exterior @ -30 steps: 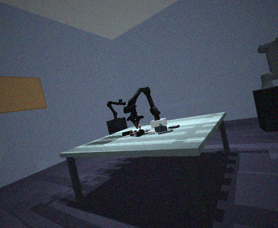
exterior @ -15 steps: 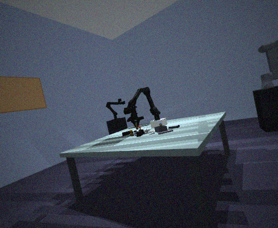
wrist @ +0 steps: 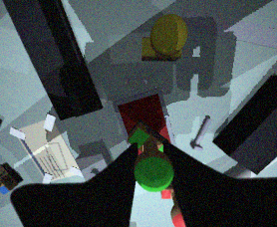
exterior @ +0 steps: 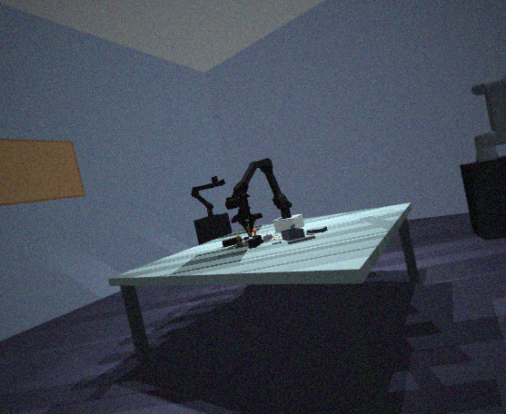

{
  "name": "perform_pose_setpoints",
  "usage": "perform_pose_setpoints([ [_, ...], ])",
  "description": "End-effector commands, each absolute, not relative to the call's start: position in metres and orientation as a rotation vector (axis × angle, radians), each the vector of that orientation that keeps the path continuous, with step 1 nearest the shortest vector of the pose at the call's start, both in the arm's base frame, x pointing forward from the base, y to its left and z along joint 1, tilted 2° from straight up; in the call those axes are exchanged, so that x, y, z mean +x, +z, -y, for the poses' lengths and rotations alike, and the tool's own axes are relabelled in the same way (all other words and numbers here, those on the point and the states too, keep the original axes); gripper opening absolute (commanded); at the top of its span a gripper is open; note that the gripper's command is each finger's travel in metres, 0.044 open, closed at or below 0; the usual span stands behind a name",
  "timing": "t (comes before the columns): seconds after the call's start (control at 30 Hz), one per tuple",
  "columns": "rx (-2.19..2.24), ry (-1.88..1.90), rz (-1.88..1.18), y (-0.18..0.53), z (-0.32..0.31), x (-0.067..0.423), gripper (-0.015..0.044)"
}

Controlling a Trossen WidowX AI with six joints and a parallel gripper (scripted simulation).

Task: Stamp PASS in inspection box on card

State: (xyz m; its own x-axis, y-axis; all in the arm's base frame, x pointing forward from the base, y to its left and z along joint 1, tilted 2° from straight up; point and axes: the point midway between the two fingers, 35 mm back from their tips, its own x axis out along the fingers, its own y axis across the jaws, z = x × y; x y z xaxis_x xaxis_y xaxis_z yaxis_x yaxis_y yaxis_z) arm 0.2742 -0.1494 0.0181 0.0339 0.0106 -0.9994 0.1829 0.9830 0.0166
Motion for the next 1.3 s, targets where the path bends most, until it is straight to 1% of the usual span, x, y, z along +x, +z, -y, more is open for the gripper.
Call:
perform_pose_setpoints([
  [0.0,0.158,-0.127,-1.532,0.015,0.148,0.274,0.0],
  [1.27,0.16,-0.127,-1.531,-0.001,0.147,0.274,0.0],
])
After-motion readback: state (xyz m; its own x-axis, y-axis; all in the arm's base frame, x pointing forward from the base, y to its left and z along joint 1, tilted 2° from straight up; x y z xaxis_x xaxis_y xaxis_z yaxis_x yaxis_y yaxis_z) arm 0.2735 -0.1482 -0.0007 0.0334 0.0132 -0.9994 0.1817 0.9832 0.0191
